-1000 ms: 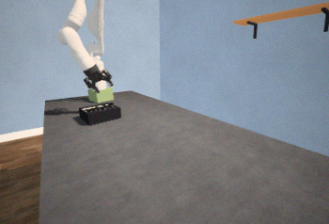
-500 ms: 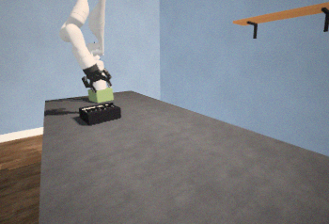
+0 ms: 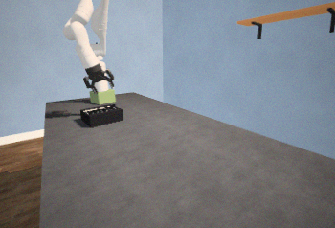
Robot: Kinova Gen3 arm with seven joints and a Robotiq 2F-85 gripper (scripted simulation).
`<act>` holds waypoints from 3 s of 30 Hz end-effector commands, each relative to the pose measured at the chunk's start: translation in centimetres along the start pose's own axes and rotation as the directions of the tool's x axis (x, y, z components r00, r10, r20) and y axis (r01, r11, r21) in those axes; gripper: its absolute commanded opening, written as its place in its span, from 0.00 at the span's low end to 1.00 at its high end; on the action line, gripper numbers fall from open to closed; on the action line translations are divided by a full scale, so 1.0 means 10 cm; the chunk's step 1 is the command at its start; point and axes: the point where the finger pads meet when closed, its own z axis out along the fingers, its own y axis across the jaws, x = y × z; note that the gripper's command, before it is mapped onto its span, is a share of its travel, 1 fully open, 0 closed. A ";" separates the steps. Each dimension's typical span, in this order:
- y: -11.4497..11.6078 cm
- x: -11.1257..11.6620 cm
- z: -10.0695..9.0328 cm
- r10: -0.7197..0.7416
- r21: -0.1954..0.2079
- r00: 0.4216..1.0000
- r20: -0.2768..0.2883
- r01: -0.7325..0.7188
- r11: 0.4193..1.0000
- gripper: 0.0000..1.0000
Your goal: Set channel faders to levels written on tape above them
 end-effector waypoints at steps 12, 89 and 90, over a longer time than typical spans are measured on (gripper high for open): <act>0.00 -0.09 -0.10 -0.112 0.081 0.993 0.025 0.110 0.991 1.00; 0.12 -0.49 -0.55 -0.462 0.344 0.885 0.055 0.417 0.841 1.00; 0.12 -0.49 -0.55 -0.462 0.344 0.885 0.055 0.417 0.841 1.00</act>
